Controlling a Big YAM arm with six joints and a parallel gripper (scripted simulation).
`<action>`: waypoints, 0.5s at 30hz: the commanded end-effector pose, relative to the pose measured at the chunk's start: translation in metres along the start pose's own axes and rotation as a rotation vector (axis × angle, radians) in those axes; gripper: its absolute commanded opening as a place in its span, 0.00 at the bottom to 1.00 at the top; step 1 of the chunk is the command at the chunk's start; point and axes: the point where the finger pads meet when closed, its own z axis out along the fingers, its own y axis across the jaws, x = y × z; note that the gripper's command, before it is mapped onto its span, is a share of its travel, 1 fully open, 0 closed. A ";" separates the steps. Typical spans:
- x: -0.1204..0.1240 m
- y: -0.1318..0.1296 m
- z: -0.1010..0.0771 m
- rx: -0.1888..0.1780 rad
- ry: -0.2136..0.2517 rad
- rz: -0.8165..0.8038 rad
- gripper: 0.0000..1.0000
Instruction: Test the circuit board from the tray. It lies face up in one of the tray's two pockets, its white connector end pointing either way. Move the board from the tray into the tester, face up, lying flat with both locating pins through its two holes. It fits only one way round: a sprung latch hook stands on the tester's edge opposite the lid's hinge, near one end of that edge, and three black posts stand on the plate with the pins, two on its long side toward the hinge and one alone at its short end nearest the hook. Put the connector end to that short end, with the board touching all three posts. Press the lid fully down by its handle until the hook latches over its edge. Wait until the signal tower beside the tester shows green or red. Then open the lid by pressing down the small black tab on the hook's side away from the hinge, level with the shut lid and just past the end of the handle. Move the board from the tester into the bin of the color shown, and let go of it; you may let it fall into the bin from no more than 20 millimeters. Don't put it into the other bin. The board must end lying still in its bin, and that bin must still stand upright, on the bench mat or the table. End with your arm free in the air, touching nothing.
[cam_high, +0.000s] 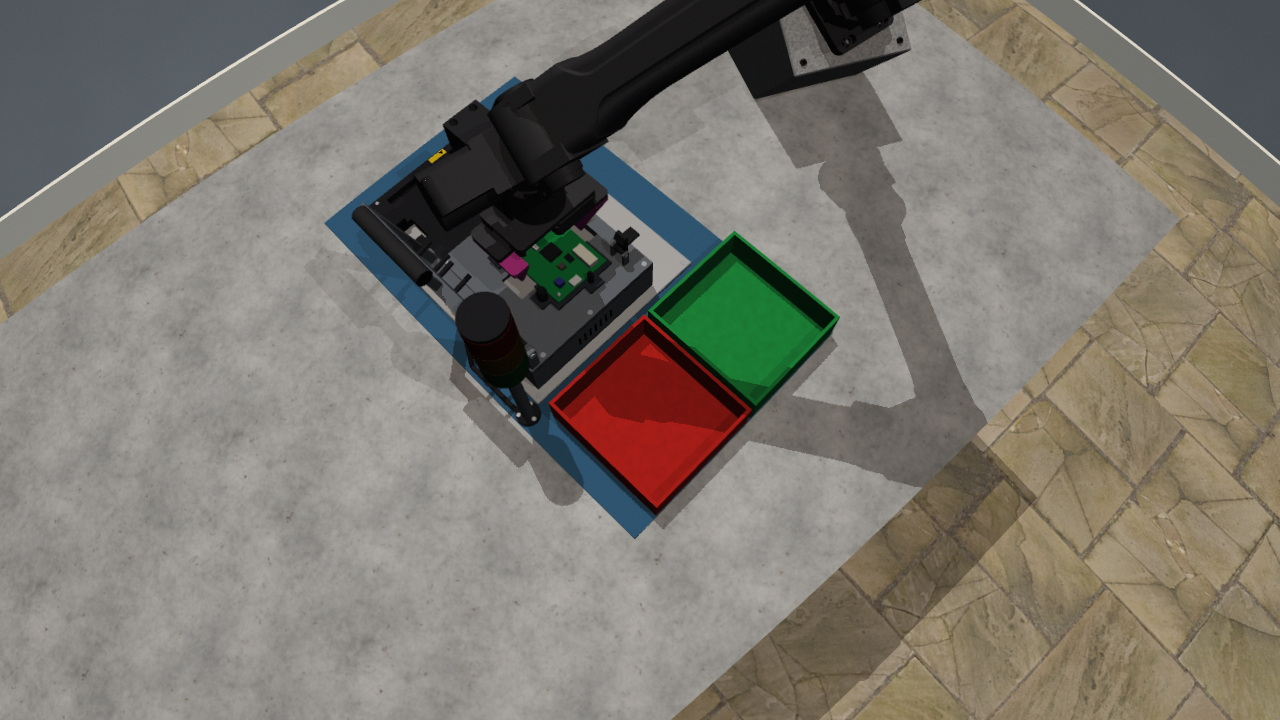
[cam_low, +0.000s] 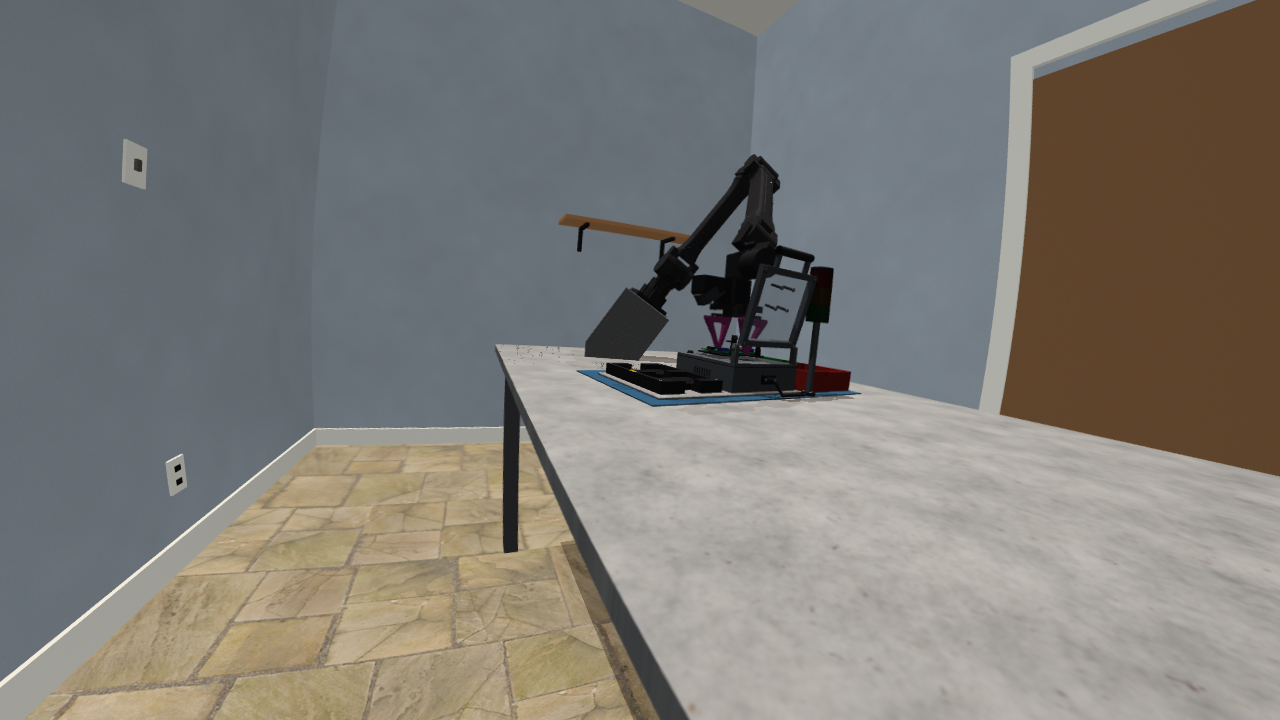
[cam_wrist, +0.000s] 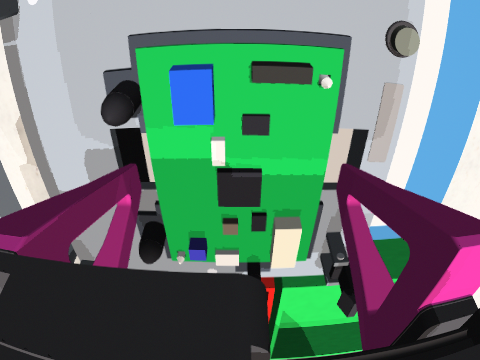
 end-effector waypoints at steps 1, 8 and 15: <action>0.000 0.014 -0.016 -0.033 -0.011 -0.010 0.92; -0.002 0.024 -0.049 -0.059 -0.017 -0.022 0.92; -0.002 0.023 -0.088 -0.061 -0.020 -0.024 0.92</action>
